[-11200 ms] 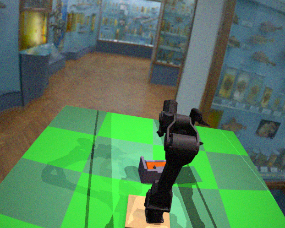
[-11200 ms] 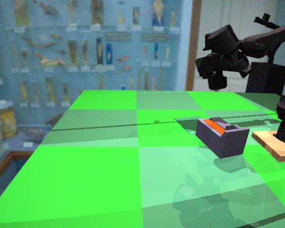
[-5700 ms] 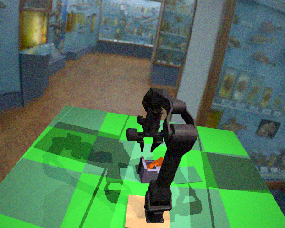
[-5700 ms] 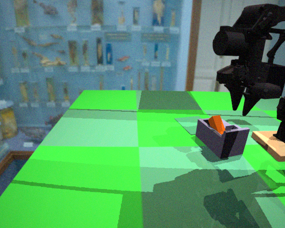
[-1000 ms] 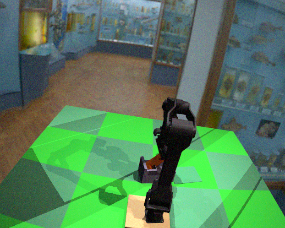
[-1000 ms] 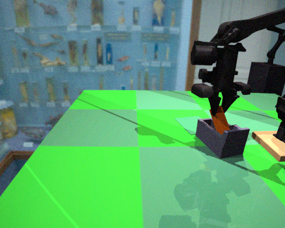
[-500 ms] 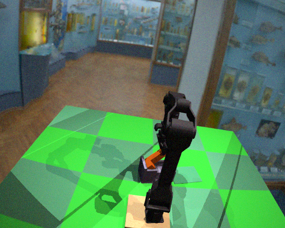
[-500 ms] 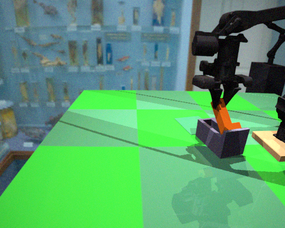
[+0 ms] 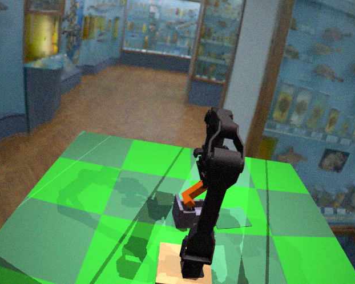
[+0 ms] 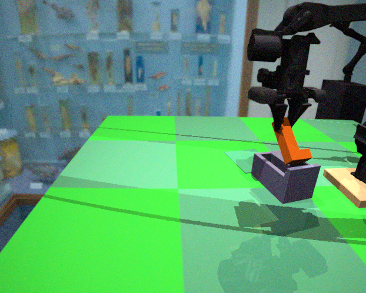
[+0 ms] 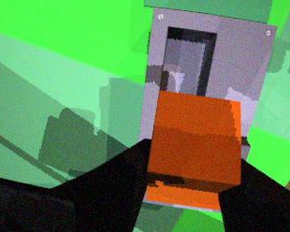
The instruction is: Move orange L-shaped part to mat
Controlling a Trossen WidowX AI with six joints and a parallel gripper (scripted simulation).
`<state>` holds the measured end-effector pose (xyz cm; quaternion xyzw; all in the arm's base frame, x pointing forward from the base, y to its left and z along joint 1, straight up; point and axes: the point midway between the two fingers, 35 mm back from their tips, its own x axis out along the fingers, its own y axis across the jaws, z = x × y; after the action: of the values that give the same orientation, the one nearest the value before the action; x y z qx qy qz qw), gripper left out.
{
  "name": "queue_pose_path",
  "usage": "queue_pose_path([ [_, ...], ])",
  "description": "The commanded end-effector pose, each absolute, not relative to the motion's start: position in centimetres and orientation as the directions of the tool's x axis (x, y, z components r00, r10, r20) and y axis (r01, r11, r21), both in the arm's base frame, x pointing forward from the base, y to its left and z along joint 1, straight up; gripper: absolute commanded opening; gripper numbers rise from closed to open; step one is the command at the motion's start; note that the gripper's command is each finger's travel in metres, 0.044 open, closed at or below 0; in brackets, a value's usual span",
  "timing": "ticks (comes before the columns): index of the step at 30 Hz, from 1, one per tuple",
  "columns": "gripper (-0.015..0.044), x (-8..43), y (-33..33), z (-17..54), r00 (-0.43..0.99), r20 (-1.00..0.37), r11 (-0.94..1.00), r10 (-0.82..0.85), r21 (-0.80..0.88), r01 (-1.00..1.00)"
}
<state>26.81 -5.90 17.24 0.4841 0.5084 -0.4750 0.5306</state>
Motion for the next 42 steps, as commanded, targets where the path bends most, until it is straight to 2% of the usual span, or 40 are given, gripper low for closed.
queue_pose_path([
  [1, 0.0000, 26.8, -5.8, 17.5, 0.032, -0.999, 0.075, -0.008, 0.031, 0.997],
  [10, 0.0000, 26.8, -6.8, 17.8, 0.032, -0.999, 0.075, -0.009, 0.031, 0.997],
  [42, 0.0000, 26.5, -20.5, 17.9, 0.031, -0.999, 0.075, -0.024, 0.029, 0.997],
])
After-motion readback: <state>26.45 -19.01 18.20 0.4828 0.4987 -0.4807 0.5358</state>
